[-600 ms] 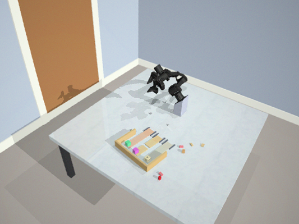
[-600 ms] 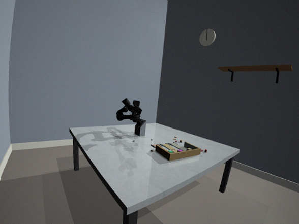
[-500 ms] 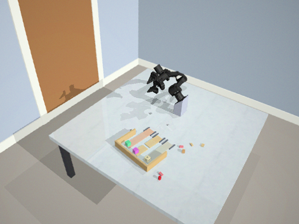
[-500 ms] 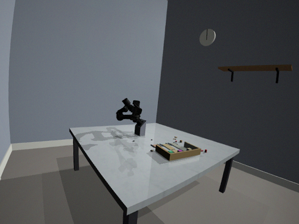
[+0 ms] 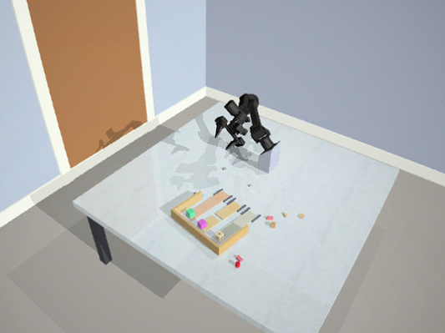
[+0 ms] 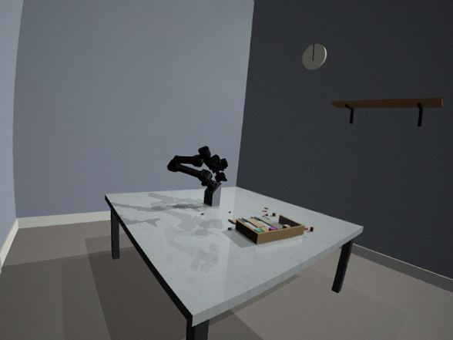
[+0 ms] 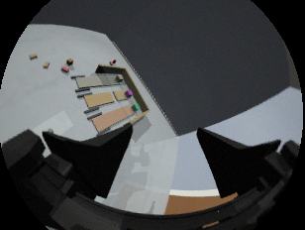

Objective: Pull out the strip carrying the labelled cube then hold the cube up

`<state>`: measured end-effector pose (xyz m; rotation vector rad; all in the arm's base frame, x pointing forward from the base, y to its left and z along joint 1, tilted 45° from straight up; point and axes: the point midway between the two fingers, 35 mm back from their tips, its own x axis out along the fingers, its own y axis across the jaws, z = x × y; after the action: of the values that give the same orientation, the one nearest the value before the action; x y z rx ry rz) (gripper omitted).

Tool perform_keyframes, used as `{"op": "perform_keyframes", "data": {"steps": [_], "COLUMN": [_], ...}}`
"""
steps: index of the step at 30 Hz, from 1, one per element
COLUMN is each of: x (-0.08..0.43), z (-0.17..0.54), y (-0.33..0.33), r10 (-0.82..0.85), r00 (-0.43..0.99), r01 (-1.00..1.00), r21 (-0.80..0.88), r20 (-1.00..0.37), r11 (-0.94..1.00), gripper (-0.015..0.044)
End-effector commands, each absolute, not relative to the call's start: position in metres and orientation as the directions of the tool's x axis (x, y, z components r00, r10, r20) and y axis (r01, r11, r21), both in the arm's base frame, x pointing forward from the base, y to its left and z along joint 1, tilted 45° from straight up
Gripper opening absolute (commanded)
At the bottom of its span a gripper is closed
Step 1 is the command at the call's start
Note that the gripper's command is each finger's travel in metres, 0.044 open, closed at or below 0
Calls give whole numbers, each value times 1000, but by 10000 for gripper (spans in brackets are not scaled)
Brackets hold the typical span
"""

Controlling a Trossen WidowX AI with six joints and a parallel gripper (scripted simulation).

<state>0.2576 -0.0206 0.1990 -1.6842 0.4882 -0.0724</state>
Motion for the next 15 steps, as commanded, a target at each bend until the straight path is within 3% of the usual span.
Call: {"op": "perform_keyframes", "data": {"steps": [1,15], "x": [279,324], "z": [177,74], "y": [-11,27], "r10": [-386,-486], "r00": [876,772], "r01": [-256,28], "r21": [-957,-741], "r20": [-288,-410], "r11": [134,671], "gripper": [400,400]}}
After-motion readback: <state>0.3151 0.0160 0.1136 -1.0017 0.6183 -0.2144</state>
